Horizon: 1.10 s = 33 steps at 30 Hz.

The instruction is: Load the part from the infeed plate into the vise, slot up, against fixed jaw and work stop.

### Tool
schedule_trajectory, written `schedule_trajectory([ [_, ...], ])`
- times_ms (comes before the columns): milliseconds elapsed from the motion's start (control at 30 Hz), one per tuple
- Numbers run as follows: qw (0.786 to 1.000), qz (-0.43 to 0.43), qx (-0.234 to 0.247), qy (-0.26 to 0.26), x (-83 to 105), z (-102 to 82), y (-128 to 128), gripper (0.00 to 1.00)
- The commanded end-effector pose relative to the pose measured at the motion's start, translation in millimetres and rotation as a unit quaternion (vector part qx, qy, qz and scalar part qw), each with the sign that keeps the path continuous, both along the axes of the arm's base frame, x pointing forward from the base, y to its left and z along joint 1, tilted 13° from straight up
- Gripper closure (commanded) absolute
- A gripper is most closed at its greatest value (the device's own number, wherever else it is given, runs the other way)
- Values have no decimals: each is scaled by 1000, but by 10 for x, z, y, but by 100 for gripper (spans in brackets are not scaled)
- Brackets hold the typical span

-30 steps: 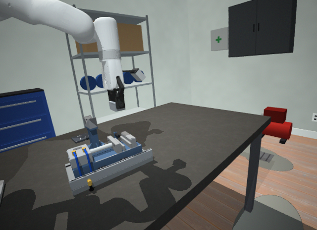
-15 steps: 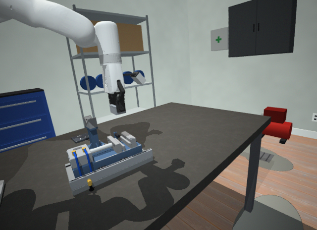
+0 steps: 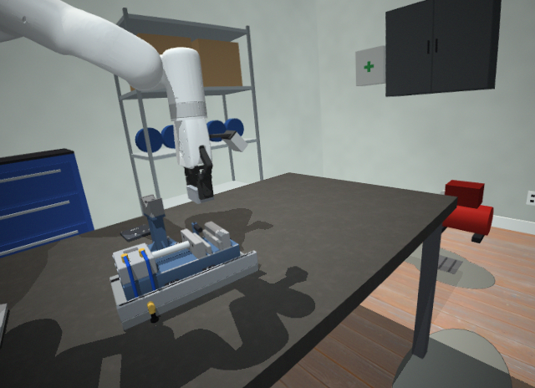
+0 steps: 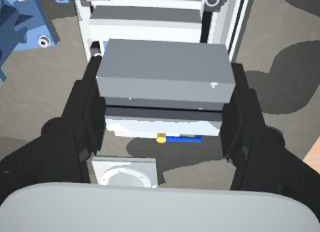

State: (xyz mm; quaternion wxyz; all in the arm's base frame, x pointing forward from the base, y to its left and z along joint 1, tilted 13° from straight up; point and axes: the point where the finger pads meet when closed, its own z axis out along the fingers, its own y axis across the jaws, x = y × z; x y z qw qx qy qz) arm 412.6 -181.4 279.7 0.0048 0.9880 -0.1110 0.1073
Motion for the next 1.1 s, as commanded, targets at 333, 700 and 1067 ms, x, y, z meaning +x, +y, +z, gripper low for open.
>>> schedule_trajectory([
  [333,1000,0,-1,-2,77,-248,-16,100],
  [700,1000,0,-1,-2,112,-389,-21,100],
  [1067,1000,0,-1,-2,140,-500,-26,100],
])
